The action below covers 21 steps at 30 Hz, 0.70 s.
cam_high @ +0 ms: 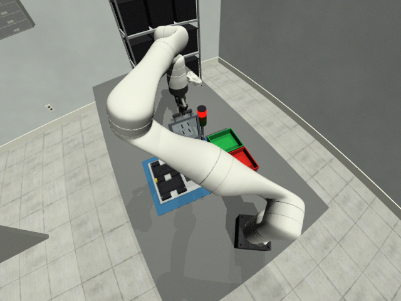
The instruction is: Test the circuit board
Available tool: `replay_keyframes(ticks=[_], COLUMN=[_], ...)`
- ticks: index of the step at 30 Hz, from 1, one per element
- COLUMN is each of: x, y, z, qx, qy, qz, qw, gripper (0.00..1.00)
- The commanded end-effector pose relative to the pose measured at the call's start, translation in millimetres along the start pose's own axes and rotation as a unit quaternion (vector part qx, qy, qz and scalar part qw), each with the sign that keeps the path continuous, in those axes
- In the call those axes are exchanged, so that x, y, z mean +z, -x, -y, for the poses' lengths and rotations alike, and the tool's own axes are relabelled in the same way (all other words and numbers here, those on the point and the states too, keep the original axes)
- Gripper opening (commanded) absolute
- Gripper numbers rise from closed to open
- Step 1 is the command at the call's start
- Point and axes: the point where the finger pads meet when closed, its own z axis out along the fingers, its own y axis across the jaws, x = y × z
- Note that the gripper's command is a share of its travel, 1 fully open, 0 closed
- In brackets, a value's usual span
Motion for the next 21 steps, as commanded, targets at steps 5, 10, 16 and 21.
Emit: replay_keyframes(ticks=[5,10,16,21], x=[11.3,11.3,11.3,11.3], y=[0.2,0.2,0.2,0.2], z=[2.9,2.9,2.9,2.9], qx=[-0.001,-0.001,-0.001,-0.001], qy=[0.002,0.002,0.002,0.002], qz=[-0.003,-0.003,-0.003,-0.003], qw=[1.000,1.000,1.000,1.000], gripper=[0.00,0.00,0.00,0.50])
